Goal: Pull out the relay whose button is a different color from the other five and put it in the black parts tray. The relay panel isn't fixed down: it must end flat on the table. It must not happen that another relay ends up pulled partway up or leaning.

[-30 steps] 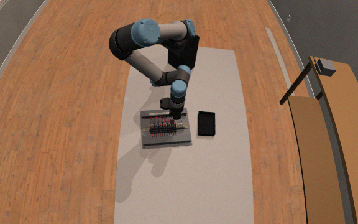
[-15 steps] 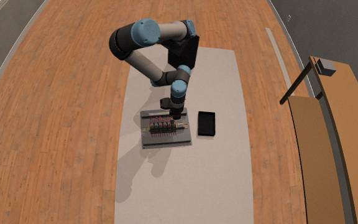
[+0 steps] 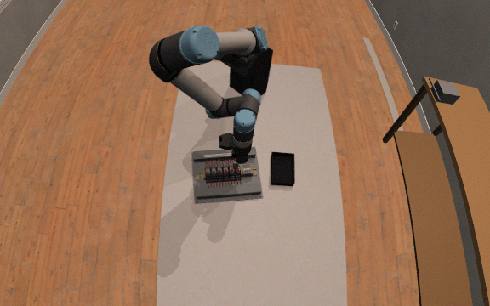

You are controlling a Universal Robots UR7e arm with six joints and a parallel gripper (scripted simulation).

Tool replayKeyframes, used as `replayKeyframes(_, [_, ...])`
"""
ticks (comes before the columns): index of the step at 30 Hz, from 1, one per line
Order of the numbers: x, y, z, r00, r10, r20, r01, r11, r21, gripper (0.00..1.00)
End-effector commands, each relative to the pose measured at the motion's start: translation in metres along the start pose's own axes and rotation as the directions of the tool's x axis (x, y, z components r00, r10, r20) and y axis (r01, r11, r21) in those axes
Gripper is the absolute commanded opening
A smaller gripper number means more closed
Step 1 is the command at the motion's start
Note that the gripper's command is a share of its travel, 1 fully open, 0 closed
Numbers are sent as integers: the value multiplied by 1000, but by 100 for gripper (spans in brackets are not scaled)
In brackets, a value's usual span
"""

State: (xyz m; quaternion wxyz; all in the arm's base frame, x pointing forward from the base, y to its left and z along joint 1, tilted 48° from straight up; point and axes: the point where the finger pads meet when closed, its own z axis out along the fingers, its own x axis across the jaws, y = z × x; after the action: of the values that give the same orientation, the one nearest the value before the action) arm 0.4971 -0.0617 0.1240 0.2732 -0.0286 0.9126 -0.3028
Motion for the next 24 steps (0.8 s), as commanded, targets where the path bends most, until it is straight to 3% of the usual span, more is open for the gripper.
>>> replayKeyframes(1, [0, 0, 0, 1000, 0, 1, 0, 1000, 0, 98])
replayKeyframes(14, [0, -1, 0, 1000, 0, 1, 0, 1000, 0, 98])
replayKeyframes(24, [0, -30, 0, 1000, 0, 1, 0, 1000, 0, 98])
